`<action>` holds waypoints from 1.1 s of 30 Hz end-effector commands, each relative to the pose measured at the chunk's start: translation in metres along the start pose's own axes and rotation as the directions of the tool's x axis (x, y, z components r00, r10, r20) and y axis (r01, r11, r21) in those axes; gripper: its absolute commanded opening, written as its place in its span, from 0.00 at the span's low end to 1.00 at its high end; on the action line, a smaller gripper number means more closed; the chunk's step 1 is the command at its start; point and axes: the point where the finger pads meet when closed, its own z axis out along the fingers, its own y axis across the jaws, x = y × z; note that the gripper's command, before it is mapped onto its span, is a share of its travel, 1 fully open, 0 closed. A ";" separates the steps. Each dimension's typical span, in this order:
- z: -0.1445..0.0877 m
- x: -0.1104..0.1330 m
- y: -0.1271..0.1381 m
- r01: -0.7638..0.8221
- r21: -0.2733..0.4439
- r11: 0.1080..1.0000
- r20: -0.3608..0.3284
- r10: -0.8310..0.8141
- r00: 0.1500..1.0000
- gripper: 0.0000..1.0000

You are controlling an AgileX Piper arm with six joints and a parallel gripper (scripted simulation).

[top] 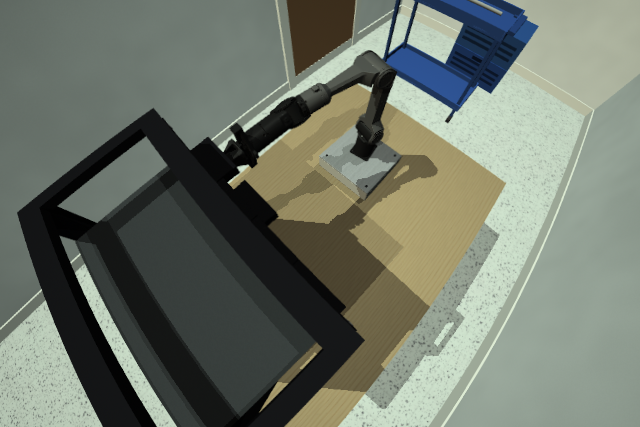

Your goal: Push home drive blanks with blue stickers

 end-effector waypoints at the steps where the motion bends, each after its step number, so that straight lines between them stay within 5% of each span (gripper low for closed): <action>1: 0.003 0.000 0.005 -0.001 -0.010 1.000 0.000 0.001 1.000 0.00; 27: 0.001 0.000 0.005 -0.001 -0.010 1.000 0.000 0.001 1.000 0.00; 33: -0.036 0.000 0.005 -0.001 -0.010 1.000 0.000 0.001 1.000 0.00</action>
